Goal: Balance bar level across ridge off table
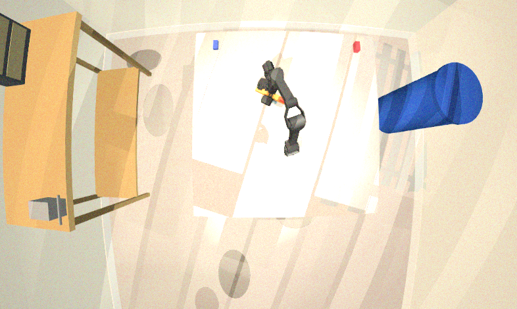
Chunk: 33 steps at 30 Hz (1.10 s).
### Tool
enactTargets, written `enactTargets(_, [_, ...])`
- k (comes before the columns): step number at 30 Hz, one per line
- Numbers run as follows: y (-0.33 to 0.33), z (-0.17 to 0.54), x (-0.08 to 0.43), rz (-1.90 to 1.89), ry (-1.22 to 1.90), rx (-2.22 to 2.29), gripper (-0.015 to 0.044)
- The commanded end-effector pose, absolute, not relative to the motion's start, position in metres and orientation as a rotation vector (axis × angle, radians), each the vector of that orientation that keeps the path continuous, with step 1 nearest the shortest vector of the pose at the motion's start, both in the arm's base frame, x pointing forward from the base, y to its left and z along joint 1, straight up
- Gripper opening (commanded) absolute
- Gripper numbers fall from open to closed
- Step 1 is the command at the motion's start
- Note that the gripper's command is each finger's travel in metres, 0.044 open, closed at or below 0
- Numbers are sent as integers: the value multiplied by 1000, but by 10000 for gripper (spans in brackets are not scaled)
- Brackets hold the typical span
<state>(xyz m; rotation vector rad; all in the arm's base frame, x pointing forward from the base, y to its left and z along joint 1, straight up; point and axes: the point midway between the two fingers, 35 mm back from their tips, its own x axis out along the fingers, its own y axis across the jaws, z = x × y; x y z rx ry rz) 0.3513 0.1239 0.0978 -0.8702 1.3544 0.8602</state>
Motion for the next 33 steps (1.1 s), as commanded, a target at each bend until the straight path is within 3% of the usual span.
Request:
enactTargets(1, [124,98,351,860,1354,-871,421])
enactTargets(6, [124,105,352,860,1354,-871,440])
enactTargets(15, [123,196,348,860,1354,-870,440])
enactTargets(33, [123,198,348,860,1355,-870,440])
